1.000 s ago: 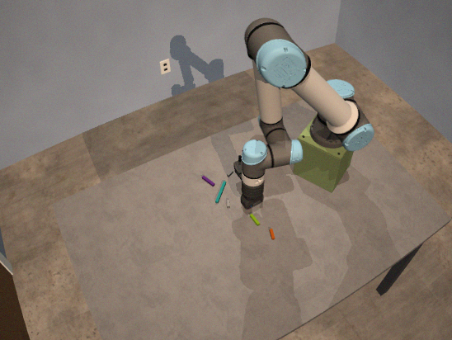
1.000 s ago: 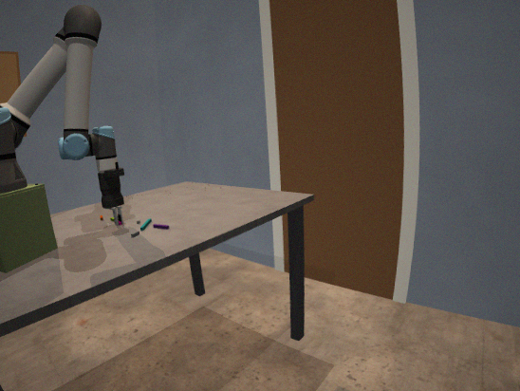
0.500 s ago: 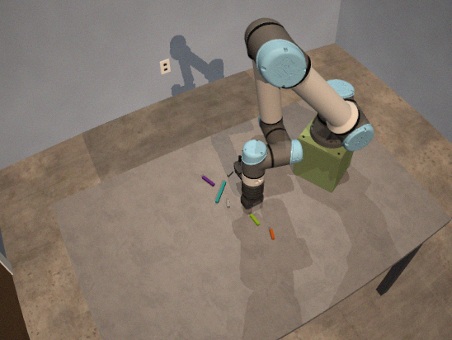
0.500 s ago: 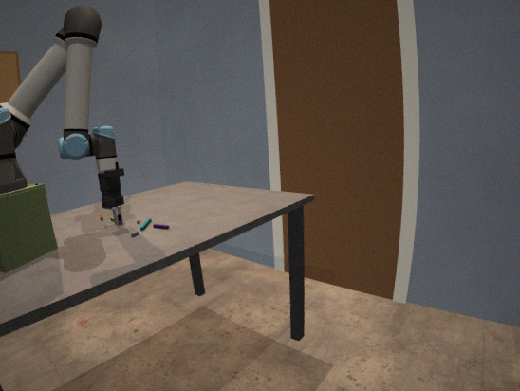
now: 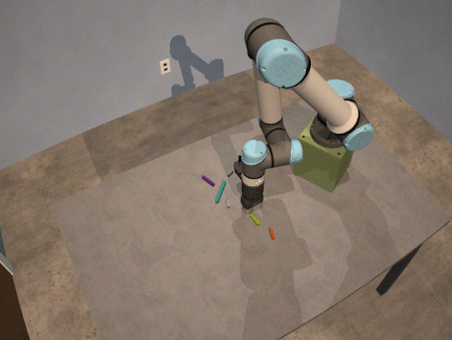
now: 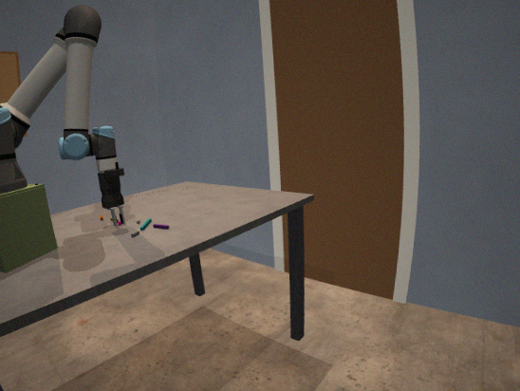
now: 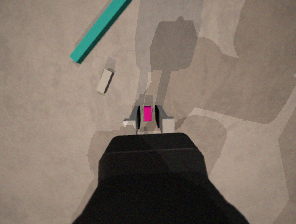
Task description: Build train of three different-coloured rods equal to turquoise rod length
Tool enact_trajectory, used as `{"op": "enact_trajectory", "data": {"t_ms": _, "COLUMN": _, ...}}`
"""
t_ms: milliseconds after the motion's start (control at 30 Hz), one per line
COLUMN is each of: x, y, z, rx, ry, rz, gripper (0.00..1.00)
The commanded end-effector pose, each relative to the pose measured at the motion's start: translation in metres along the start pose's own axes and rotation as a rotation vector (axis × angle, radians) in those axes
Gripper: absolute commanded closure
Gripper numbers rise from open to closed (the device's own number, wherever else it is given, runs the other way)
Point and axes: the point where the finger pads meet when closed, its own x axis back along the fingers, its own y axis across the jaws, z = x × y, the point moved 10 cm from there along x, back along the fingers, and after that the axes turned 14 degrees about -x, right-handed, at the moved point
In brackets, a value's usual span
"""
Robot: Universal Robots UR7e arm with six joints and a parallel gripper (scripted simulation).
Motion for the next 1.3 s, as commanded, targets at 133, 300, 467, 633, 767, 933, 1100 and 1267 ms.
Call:
{"op": "enact_trajectory", "data": {"t_ms": 133, "x": 0.000, "y": 0.000, "z": 0.000, "rx": 0.000, "ry": 0.000, "rz": 0.001, "gripper": 0.46}}
{"op": "enact_trajectory", "data": {"t_ms": 300, "x": 0.001, "y": 0.000, "z": 0.000, "rx": 0.000, "ry": 0.000, "rz": 0.001, "gripper": 0.46}}
{"op": "enact_trajectory", "data": {"t_ms": 467, "x": 0.006, "y": 0.000, "z": 0.000, "rx": 0.000, "ry": 0.000, "rz": 0.001, "gripper": 0.46}}
{"op": "enact_trajectory", "data": {"t_ms": 633, "x": 0.012, "y": 0.000, "z": 0.000, "rx": 0.000, "ry": 0.000, "rz": 0.001, "gripper": 0.46}}
{"op": "enact_trajectory", "data": {"t_ms": 767, "x": 0.022, "y": 0.000, "z": 0.000, "rx": 0.000, "ry": 0.000, "rz": 0.001, "gripper": 0.46}}
{"op": "enact_trajectory", "data": {"t_ms": 933, "x": 0.039, "y": 0.000, "z": 0.000, "rx": 0.000, "ry": 0.000, "rz": 0.001, "gripper": 0.46}}
{"op": "enact_trajectory", "data": {"t_ms": 1100, "x": 0.052, "y": 0.000, "z": 0.000, "rx": 0.000, "ry": 0.000, "rz": 0.001, "gripper": 0.46}}
{"op": "enact_trajectory", "data": {"t_ms": 1267, "x": 0.066, "y": 0.000, "z": 0.000, "rx": 0.000, "ry": 0.000, "rz": 0.001, "gripper": 0.46}}
